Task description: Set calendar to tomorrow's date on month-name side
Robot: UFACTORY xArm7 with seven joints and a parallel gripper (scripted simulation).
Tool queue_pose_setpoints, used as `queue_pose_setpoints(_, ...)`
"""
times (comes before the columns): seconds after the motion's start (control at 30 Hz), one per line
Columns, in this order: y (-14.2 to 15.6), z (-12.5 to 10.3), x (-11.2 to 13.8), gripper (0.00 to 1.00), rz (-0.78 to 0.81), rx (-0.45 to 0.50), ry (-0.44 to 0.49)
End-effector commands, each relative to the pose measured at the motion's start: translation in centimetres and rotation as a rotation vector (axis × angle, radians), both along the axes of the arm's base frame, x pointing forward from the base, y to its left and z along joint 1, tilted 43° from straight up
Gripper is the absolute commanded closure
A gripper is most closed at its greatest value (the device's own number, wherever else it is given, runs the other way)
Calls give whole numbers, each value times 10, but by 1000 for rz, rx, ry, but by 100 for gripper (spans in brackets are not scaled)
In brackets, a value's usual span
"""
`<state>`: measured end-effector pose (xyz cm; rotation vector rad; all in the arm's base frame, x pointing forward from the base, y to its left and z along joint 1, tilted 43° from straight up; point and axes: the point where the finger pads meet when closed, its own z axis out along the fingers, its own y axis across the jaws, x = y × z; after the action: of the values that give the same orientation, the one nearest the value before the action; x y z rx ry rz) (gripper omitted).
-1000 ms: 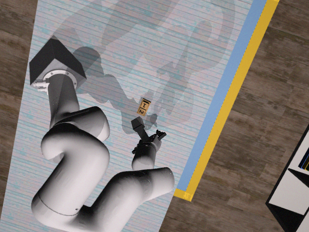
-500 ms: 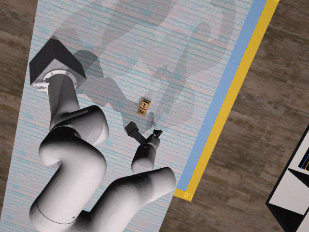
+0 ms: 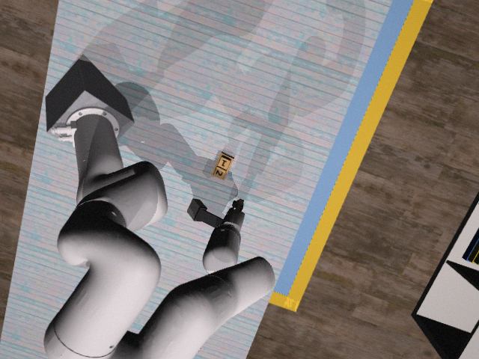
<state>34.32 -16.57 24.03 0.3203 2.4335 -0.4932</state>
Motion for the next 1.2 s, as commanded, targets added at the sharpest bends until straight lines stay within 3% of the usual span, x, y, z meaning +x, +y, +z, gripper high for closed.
queue_pose_setpoints(0.0, -4, 2, -1, 0, 80, -53, 39)
queue_pose_setpoints(1.17, -8, -4, 4, 0, 80, -53, 39)
